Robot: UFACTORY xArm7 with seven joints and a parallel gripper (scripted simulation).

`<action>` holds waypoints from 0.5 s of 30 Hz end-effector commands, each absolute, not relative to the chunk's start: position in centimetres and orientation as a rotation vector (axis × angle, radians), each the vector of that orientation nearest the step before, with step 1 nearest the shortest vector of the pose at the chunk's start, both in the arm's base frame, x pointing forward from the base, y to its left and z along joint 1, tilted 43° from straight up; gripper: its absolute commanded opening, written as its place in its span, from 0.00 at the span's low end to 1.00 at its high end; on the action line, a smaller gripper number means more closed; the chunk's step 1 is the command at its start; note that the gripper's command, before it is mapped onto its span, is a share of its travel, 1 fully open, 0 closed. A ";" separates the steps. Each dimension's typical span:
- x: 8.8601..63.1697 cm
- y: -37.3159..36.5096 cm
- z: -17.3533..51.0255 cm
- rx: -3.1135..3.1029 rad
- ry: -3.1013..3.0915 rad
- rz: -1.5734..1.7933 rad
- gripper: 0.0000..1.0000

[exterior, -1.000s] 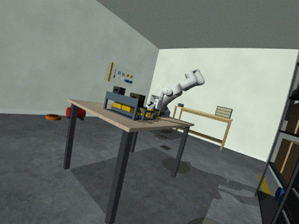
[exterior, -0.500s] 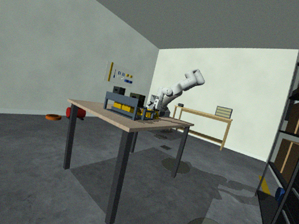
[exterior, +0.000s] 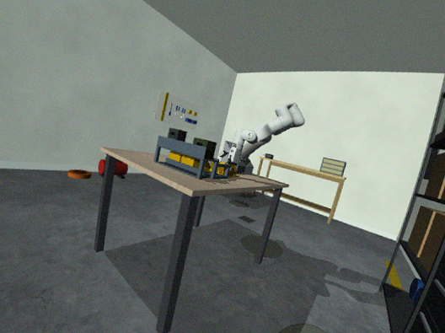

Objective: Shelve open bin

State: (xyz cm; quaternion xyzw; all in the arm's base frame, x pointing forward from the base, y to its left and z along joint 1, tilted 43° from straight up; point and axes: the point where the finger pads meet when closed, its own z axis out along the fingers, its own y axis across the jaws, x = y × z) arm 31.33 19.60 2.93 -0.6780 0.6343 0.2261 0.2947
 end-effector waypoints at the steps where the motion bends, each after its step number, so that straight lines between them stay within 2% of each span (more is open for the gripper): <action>1: 31.4 19.5 3.0 -1.802 1.689 0.599 0.00; 15: 31.4 19.0 3.6 -1.802 1.689 0.599 0.00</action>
